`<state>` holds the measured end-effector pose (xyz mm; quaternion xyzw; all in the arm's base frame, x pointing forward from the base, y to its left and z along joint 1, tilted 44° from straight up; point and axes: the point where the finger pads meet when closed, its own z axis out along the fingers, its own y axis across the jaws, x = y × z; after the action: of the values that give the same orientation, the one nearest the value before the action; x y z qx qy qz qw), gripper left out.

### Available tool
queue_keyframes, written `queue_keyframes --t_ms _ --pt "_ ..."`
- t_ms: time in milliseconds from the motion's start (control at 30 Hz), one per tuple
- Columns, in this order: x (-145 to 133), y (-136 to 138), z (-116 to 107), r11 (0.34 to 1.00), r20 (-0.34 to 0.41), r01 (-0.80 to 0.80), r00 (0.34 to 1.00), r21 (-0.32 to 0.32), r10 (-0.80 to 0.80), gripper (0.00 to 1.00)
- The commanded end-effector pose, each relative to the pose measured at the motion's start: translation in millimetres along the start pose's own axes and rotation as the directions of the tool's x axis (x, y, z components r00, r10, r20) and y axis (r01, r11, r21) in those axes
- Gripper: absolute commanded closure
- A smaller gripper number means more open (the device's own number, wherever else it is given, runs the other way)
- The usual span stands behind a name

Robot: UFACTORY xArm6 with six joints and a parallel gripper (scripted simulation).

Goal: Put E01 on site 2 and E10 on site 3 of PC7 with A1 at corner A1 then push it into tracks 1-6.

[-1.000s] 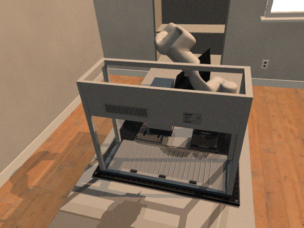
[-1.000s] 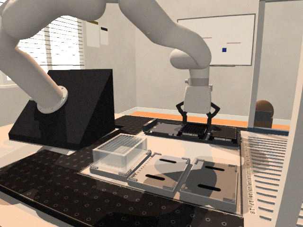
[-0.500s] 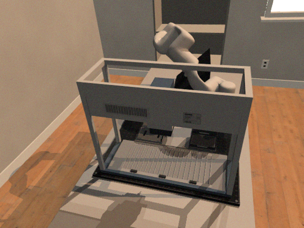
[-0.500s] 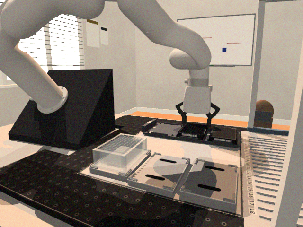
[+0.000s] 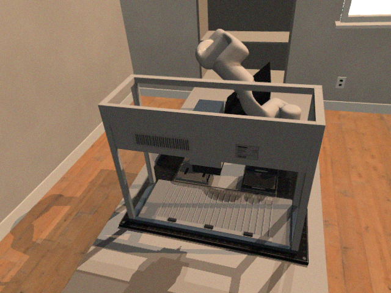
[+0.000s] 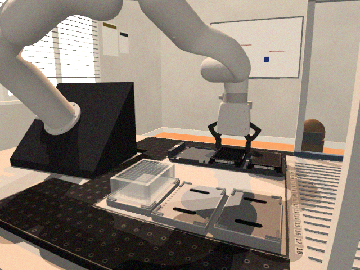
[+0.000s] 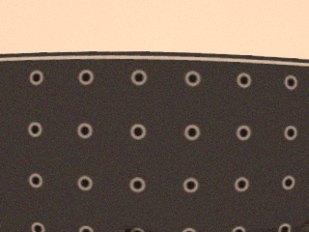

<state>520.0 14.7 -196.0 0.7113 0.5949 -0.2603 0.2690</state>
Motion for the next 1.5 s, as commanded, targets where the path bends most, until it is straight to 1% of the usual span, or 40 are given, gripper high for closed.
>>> queue_keyframes --t_ms 0,700,1267,1467 --pt "-1.0 1.6 -2.1 1.000 -0.002 -0.001 1.000 -0.004 0.001 0.00" --pt "-9.7 1.6 -2.1 1.000 -0.002 -0.001 1.000 -0.004 0.001 0.00" --pt "-9.7 1.6 -2.1 1.000 -0.002 -0.001 1.000 -0.004 0.001 0.00" --pt "-5.8 1.6 -2.1 1.000 -0.002 -0.001 1.000 -0.004 0.001 0.00"
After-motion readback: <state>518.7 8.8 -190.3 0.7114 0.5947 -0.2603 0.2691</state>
